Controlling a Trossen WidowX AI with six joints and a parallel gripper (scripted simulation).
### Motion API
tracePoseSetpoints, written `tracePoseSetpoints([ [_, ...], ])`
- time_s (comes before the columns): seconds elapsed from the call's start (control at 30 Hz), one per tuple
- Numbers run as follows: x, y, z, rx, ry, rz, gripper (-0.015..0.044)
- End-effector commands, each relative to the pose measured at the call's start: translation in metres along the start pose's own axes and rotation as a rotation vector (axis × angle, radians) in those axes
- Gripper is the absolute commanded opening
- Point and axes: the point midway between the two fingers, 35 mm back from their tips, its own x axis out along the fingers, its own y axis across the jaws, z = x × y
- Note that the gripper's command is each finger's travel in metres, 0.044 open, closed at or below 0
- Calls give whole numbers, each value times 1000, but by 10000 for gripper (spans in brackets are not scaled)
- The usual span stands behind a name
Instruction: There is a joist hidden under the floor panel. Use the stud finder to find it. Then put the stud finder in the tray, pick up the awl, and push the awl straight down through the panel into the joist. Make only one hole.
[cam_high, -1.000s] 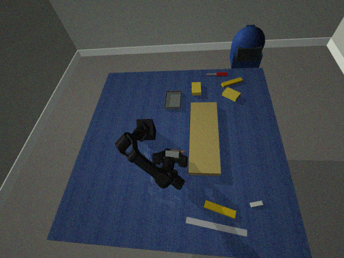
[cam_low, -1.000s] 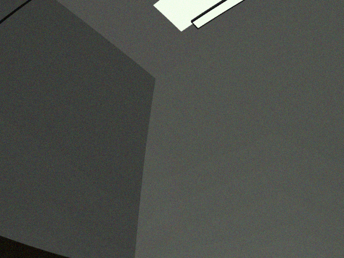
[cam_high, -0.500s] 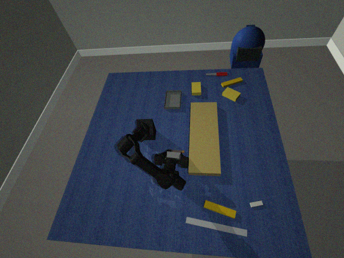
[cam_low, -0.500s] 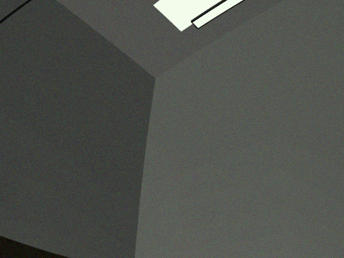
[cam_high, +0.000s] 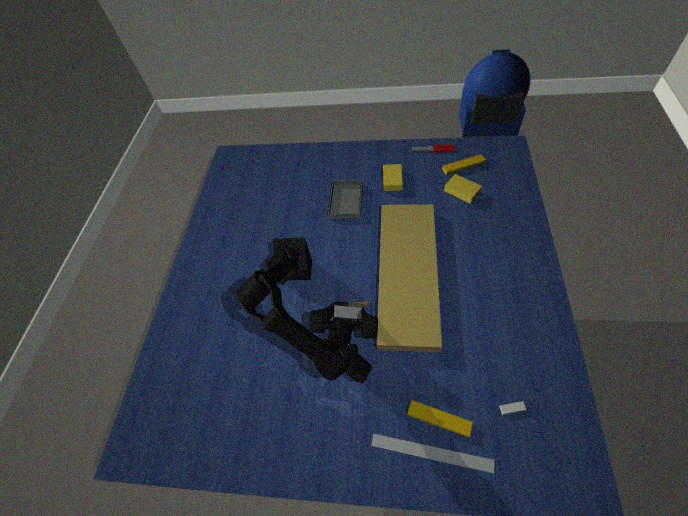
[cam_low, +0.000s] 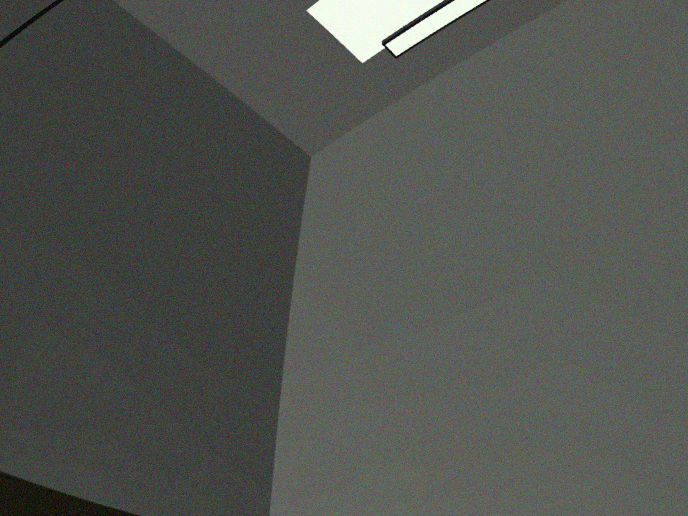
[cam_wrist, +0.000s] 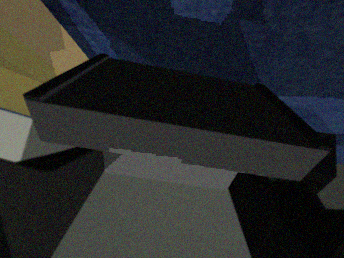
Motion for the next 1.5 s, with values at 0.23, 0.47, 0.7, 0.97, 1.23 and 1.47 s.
tracePoseSetpoints([
  [0.23, 3, -3, 3, -1, 2, -1, 0],
  [0.47, 4, -5, 6, 1, -2, 1, 53],
  [0.7, 5, -3, 9, 2, -5, 2, 236],
  [0.97, 4, -3, 12, 2, -5, 2, 380],
  [1.23, 2, -3, 14, 2, -5, 2, 380],
  [1.47, 2, -3, 14, 2, -5, 2, 380],
])
